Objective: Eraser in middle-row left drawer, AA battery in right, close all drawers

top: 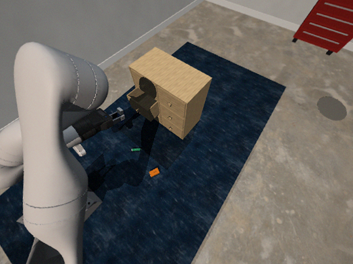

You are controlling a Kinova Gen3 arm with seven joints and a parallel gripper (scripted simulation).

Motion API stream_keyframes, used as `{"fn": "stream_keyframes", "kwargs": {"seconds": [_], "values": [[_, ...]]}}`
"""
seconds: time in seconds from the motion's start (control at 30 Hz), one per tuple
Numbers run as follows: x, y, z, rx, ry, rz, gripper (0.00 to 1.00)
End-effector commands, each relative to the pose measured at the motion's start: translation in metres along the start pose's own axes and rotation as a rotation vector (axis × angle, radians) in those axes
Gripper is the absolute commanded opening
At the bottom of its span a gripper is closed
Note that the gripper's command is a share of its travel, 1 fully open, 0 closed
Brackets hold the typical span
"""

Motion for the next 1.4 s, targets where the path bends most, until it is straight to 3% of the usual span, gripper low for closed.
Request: {"fn": "stream_keyframes", "kwargs": {"seconds": [0.0,0.57,1.37], "values": [[0.000,0.000,-0.001,-0.001,0.002,0.000,0.45],[0.000,0.025,-0.009,-0.001,0.001,0.000,0.45],[-0.001,0.105,-0.038,-0.001,0.001,0.000,0.45]]}}
Point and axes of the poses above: the point where the finger pads meet when closed, its own y axis out along the fingers, its own x axis across the jaws, z = x × y, the point moved 5 cm from there along -y, back along the fingers, and after that the axes turned 2 degrees about -y, right-handed, at the moved point
